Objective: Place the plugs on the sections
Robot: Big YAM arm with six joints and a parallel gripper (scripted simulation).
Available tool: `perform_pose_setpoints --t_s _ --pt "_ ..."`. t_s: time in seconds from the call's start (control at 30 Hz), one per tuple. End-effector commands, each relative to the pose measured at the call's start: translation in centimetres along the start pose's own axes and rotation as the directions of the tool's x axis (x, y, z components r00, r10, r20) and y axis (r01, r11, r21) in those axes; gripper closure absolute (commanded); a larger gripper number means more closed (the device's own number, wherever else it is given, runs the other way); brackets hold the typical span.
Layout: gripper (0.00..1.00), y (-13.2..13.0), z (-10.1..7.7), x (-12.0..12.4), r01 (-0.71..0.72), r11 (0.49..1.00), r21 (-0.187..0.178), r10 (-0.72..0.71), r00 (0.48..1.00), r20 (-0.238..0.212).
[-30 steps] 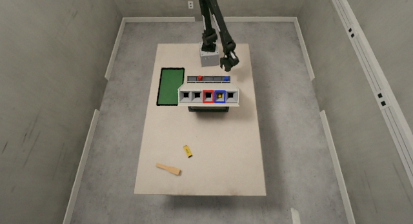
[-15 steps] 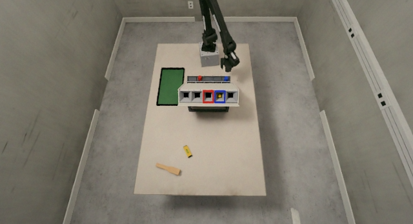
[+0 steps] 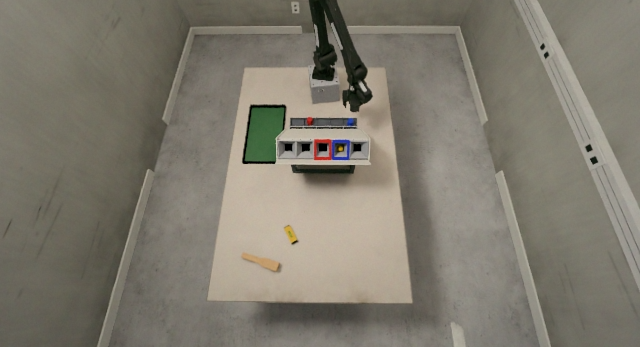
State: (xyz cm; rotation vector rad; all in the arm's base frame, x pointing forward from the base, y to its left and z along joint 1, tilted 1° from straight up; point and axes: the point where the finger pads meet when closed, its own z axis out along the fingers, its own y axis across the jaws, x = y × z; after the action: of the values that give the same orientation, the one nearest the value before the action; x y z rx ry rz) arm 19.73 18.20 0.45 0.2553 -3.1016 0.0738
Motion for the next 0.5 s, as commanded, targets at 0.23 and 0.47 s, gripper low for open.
perform_pose_setpoints --t_s 0.23,0.47 --pt "0.41 1.6 -0.9 -1.6 -0.001 1.000 -0.009 0.001 1.000 0.015" --pt "0.41 -3.3 -4.2 -3.2 0.000 1.000 -0.015 0.000 1.000 0.024"
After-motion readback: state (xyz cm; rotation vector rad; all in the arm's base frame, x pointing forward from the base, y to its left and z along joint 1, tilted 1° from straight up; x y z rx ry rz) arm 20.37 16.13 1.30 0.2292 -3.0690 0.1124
